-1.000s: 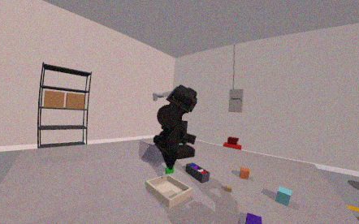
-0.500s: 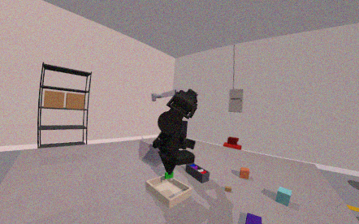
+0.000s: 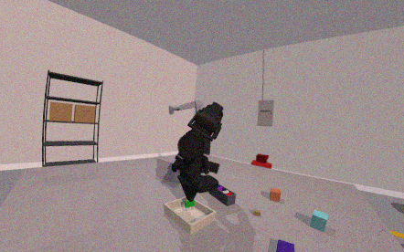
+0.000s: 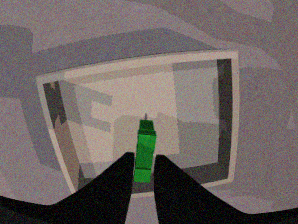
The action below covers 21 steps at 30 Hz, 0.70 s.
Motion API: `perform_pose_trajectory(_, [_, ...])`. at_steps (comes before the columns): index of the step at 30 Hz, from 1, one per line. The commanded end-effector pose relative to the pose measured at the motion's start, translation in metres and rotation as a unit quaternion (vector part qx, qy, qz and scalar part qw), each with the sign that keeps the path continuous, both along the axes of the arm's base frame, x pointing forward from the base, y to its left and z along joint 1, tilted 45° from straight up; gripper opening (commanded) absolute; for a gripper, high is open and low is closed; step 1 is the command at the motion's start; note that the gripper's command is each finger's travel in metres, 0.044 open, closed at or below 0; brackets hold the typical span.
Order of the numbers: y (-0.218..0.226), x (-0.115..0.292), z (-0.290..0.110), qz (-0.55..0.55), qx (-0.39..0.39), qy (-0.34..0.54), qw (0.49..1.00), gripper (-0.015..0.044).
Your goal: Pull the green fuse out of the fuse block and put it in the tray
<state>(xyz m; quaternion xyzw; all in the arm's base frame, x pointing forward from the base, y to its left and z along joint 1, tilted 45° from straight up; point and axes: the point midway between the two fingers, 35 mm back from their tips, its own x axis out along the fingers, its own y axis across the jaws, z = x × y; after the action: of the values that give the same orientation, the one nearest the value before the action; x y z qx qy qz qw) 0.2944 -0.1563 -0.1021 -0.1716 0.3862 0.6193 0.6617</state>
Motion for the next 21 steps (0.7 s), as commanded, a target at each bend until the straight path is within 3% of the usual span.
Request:
perform_pose_trajectory(1, [-0.001, 0.000, 0.000, 0.000, 0.000, 0.000, 1.000, 0.0131])
perform_pose_trajectory(9, [-0.002, 0.000, 0.002, 0.000, 0.000, 0.000, 1.000, 0.0330])
perform_pose_trajectory(13, [-0.025, 0.002, 0.026, -0.003, 0.000, 0.001, 1.000, 0.0330])
perform_pose_trajectory(21, [-0.026, 0.002, 0.027, -0.003, 0.001, 0.001, 1.000, 0.0330])
